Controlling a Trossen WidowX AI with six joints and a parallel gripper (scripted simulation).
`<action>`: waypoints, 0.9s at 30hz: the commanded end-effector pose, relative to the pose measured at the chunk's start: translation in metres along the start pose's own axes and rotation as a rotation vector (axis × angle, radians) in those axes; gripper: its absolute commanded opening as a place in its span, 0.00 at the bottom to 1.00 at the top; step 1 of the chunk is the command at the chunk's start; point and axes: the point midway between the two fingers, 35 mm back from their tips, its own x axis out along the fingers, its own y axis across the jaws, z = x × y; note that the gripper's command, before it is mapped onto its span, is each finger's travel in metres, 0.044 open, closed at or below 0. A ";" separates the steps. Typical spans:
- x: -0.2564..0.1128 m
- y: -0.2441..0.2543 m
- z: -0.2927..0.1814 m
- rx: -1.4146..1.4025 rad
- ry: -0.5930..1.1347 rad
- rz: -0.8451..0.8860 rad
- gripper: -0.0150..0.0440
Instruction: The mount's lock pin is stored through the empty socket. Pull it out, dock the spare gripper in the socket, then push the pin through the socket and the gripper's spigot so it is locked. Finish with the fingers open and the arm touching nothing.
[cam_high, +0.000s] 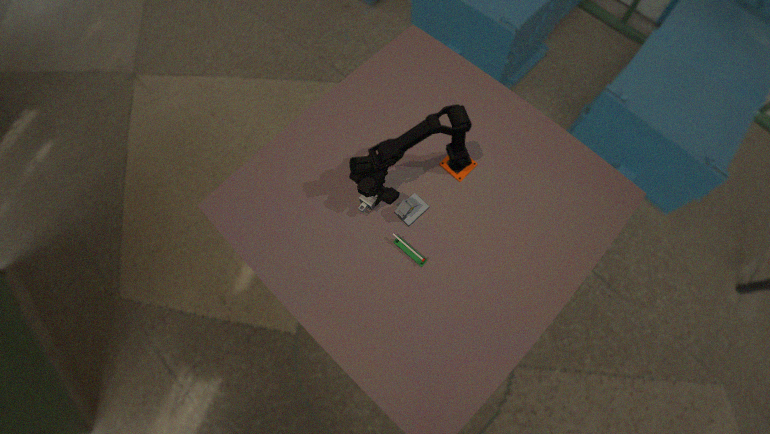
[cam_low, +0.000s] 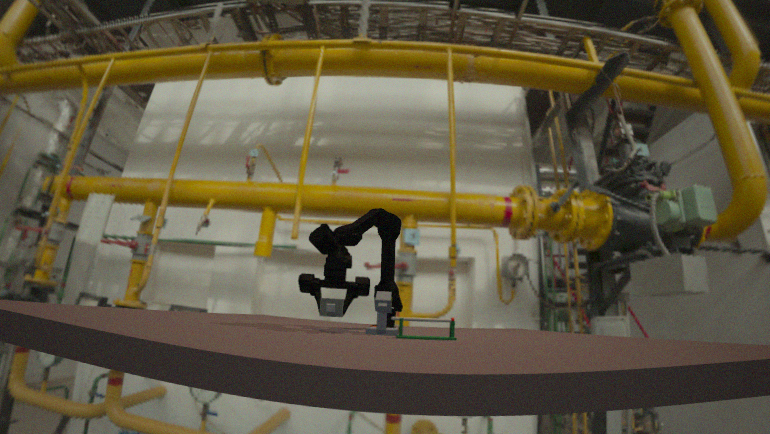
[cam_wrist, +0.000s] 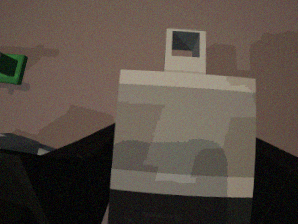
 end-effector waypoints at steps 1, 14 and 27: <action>-0.019 -0.001 0.015 -0.015 -0.026 -0.013 0.25; -0.069 0.004 0.035 -0.015 -0.025 -0.013 0.25; -0.062 0.004 0.029 -0.003 -0.005 -0.009 0.25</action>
